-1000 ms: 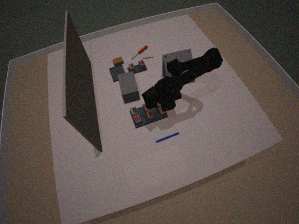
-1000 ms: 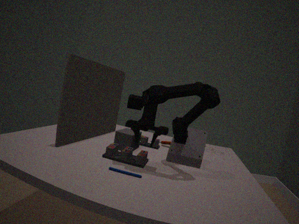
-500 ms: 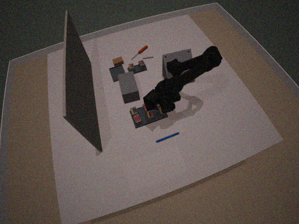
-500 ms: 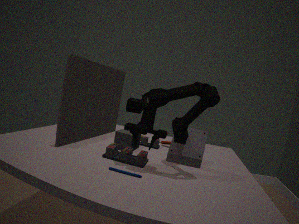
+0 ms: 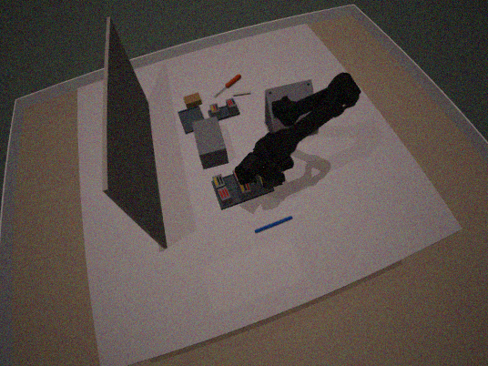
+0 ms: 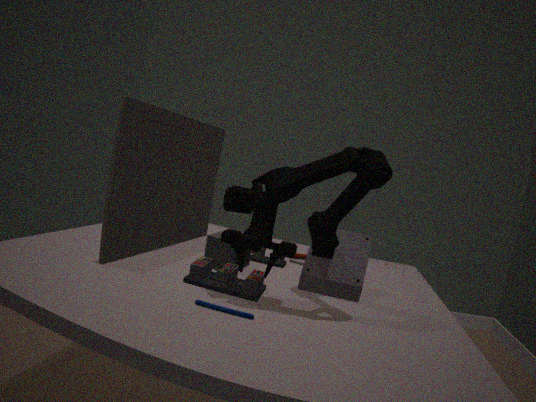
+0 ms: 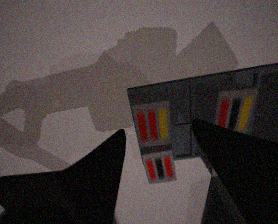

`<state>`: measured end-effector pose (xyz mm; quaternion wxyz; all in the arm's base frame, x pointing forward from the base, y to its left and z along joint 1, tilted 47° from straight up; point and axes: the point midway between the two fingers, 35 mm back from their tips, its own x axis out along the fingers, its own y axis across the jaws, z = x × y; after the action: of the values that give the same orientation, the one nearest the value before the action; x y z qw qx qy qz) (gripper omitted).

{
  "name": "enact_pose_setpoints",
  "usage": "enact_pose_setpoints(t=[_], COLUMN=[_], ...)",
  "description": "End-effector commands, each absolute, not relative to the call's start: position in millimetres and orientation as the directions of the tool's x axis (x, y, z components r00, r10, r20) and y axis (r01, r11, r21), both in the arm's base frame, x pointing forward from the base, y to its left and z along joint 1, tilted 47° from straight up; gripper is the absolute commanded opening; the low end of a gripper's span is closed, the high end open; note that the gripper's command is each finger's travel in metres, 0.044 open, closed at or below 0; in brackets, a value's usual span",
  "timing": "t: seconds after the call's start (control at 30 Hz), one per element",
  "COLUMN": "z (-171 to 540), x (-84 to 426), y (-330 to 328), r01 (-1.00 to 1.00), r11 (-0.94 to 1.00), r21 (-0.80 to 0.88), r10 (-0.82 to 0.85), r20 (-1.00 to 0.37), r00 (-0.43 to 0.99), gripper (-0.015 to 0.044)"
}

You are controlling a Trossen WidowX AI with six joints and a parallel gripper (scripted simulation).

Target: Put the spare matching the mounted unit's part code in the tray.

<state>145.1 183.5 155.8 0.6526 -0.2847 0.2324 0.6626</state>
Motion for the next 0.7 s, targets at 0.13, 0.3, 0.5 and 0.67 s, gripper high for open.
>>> enact_pose_setpoints(t=[0.13, 0.3, 0.5, 0.67], z=[145, 140, 134, 129], x=[145, 144, 143, 141], y=[192, 198, 205, 212], r01=[-0.998, -0.998, -0.998, -0.998], r11=[-0.037, -0.036, -0.035, -0.033], r21=[-0.052, -0.052, -0.052, -0.052], r10=[0.728, 0.730, 0.733, 0.736], r20=[-0.685, -0.684, -0.680, -0.677], r00=[0.009, 0.010, 0.010, 0.010], gripper=[0.0300, 0.0300, 0.0300, 0.0300])
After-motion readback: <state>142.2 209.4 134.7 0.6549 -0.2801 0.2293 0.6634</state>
